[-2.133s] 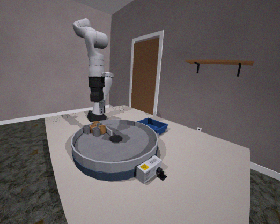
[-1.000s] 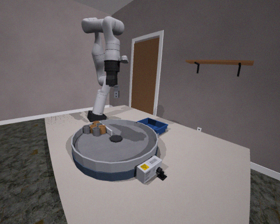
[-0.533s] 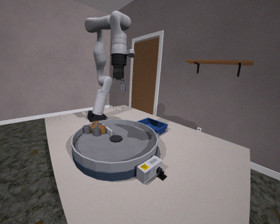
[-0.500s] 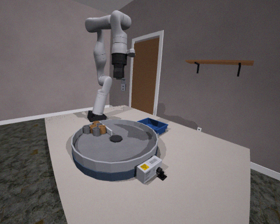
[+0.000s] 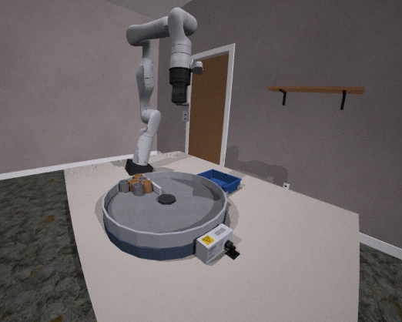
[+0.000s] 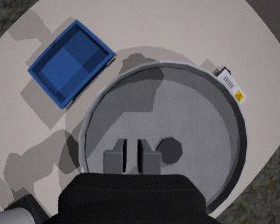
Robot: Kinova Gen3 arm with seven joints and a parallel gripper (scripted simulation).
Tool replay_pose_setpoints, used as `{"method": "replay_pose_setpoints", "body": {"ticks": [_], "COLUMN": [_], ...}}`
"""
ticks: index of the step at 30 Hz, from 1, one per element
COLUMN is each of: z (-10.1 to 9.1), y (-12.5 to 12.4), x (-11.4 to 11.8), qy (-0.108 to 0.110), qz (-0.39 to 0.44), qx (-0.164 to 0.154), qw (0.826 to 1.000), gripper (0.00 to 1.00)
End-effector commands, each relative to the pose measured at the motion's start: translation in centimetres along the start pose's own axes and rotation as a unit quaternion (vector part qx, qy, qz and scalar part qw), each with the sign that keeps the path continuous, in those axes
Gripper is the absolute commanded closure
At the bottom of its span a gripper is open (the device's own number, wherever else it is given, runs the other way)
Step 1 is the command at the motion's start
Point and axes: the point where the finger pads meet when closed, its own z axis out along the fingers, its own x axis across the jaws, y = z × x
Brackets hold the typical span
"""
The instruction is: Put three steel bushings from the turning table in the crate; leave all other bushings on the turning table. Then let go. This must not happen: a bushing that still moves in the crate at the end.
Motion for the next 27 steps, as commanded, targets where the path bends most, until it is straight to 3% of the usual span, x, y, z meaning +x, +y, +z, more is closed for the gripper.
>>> {"method": "replay_pose_setpoints", "body": {"ticks": [1, 10, 15, 27], "z": [-1.0, -1.0, -4.9, -4.9], "y": [-1.1, -1.1, -4.5, -4.5], "x": [-0.5, -0.5, -2.1, -2.1], "qy": [0.002, 0.002, 0.006, 0.006], "qz": [0.000, 0.000, -0.003, -0.003], "qx": [-0.002, -0.002, -0.001, -0.001], "qw": [1.000, 1.000, 1.000, 1.000], "gripper": [0.66, 0.66, 0.66, 0.66]}}
